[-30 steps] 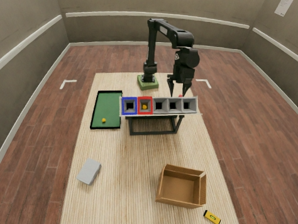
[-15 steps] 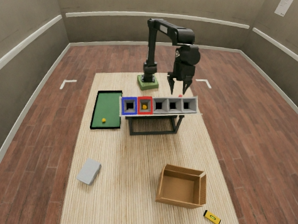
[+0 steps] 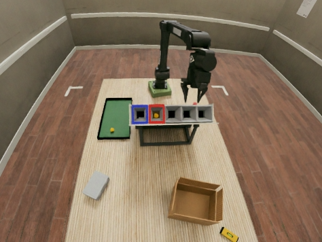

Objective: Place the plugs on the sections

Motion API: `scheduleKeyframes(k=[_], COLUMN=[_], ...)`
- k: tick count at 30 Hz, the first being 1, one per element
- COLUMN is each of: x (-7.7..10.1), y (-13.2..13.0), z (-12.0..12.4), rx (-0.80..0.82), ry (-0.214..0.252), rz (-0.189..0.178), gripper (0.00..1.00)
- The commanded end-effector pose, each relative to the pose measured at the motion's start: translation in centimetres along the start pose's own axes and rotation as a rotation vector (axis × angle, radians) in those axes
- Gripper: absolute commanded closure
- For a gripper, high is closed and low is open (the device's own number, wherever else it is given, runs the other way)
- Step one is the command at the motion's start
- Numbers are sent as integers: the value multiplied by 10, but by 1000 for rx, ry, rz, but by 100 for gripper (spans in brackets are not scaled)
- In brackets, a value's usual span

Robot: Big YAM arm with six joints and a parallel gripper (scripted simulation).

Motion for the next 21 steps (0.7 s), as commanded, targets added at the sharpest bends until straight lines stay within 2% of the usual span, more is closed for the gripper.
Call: scheduleKeyframes(k=[1,21], x=[18,19], y=[5,5], z=[-15,-13], rx=[-1,-2], ry=[-36,-74], rz=[-14,-30], gripper=[41,41])
Point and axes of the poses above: the point where the finger pads meet when closed, its own x axis back along the fingers, its own y axis across the jaws, z = x × y, the point moved 4 cm from there along x, back along the fingers, and after that the axes turned 15 degrees about -x, right-handed, at the moved point
